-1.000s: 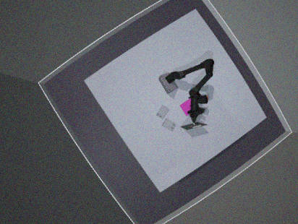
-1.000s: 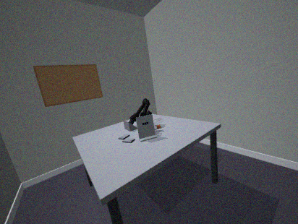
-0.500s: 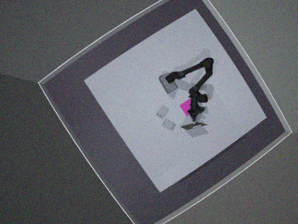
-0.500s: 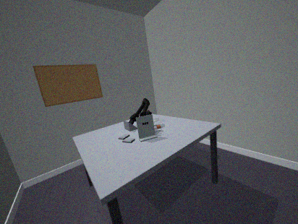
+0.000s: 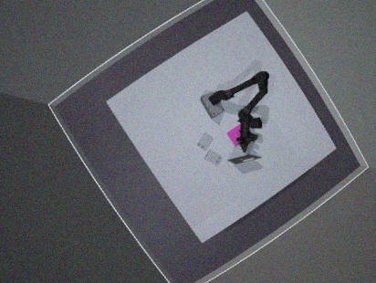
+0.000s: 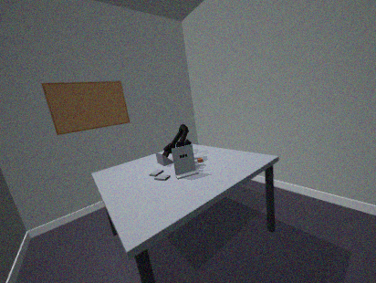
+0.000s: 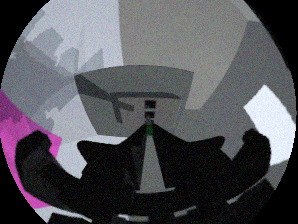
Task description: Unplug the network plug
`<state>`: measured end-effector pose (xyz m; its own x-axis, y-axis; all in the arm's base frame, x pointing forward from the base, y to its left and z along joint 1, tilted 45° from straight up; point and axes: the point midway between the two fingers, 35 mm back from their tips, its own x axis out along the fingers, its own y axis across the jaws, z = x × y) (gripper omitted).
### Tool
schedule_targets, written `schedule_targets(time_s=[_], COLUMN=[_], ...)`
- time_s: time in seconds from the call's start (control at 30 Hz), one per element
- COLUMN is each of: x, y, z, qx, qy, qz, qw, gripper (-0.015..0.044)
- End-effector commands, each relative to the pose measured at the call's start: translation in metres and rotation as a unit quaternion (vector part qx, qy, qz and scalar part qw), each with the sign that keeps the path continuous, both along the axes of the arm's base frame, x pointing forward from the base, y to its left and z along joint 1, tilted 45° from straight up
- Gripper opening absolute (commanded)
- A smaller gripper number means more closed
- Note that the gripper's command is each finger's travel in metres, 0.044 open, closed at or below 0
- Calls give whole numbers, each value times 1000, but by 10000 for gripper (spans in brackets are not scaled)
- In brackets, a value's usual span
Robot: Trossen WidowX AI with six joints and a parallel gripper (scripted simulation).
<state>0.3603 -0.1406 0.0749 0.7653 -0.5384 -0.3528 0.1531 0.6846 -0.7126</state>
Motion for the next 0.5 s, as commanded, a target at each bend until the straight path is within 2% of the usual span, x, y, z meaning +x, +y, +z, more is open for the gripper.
schedule_targets(time_s=[0.0, 0.47], x=[-4, -10], y=[2, 5], z=[0, 2], qx=[2, 2], qy=[1, 1], qz=[-1, -1], qw=[1000, 1000], gripper=[0, 0])
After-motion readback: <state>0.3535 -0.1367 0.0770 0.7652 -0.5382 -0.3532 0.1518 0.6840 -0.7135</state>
